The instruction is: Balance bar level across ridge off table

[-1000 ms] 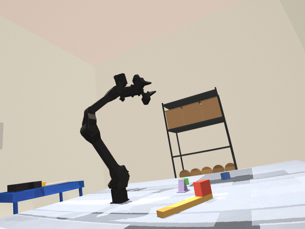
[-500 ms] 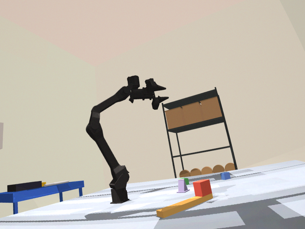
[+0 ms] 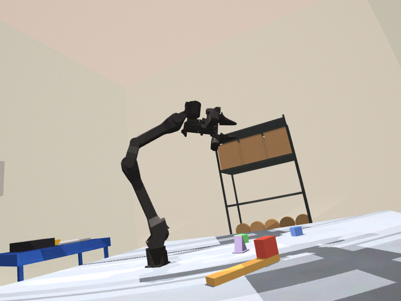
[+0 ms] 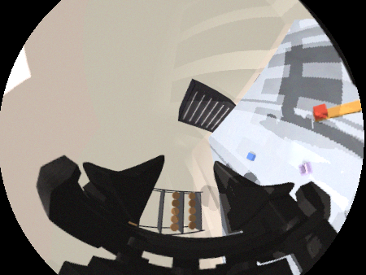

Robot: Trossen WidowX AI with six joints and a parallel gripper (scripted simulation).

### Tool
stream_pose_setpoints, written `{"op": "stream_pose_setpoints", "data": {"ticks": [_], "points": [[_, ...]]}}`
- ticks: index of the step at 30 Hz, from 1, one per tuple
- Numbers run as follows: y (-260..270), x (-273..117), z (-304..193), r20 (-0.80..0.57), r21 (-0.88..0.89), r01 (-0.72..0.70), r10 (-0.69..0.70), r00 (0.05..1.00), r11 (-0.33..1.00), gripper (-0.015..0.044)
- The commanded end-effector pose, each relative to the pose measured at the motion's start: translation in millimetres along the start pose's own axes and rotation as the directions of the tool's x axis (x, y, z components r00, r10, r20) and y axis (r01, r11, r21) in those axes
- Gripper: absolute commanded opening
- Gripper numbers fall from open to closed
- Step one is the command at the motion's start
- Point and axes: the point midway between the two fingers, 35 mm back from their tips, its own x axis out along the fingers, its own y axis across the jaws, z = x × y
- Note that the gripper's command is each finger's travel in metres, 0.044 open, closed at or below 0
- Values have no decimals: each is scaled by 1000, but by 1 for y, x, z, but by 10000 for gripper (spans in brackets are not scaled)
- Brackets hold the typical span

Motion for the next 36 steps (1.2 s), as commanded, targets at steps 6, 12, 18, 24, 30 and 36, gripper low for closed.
{"op": "stream_pose_setpoints", "data": {"ticks": [6,12,18,24,30,36], "points": [[-38,29,27,58,53,155,-158,986,987,315],[-69,46,49,95,112,265,-276,956,958,315],[-101,59,73,123,186,367,-392,912,912,315],[-134,66,97,139,271,455,-502,853,848,315],[-169,69,121,144,358,528,-604,784,771,315],[-203,66,144,137,444,583,-695,706,680,315]]}}
